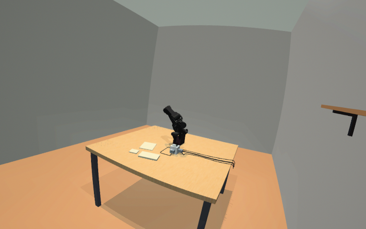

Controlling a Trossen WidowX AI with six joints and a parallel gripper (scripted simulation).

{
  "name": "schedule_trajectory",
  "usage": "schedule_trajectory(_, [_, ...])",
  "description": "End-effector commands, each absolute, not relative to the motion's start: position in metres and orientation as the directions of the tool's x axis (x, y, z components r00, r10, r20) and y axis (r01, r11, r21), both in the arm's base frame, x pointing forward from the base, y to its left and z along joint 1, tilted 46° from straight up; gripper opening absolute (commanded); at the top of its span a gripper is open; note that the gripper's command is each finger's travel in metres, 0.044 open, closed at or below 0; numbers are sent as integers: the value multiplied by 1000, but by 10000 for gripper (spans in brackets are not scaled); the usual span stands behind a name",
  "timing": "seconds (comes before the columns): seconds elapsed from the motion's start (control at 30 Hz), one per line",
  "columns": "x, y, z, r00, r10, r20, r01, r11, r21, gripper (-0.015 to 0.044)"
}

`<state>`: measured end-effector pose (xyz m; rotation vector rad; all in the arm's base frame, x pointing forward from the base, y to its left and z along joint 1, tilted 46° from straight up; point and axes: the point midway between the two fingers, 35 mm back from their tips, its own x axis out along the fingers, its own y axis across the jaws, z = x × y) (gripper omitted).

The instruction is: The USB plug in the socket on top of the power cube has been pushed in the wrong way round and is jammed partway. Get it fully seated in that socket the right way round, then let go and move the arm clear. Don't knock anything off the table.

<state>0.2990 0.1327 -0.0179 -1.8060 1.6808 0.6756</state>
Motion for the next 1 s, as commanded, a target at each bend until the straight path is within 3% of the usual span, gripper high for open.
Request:
schedule_trajectory(0.0, [299,129,-21,82,-710,-699,-997,-48,-67,440])
schedule_trajectory(0.83, [301,113,-35,82,-711,-699,-997,-48,-68,440])
schedule_trajectory(0.97, [301,115,-34,80,-707,-703,-997,-42,-70,335])
